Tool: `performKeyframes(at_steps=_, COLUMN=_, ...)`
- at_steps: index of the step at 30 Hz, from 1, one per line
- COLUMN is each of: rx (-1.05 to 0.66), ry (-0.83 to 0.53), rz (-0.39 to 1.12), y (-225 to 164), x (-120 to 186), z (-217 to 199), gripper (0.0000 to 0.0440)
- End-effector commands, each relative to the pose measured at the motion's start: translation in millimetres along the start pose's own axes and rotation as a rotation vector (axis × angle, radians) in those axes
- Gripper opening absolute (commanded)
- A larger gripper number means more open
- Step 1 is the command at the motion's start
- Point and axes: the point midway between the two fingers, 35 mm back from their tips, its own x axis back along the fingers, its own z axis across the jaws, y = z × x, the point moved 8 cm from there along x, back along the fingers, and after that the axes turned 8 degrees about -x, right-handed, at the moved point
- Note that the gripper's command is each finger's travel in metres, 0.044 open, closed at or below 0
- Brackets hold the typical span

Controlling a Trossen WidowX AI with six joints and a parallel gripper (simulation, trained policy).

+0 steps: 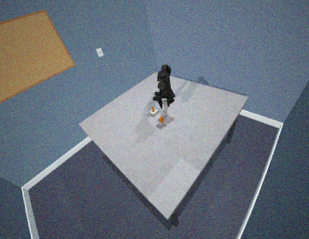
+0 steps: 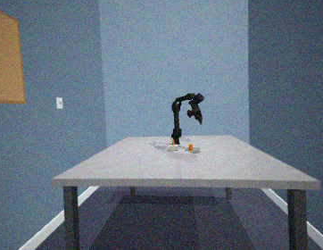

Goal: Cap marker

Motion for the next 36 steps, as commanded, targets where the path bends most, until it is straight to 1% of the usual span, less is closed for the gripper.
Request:
performKeyframes(at_steps=1, rx=-0.02, ry=-0.027, rz=-0.032, y=4, x=-9, z=2, gripper=0.0333)
performKeyframes(at_steps=36, rx=-0.151, ry=-0.213, rz=-0.282, y=46, x=-75, z=27, gripper=0.0329)
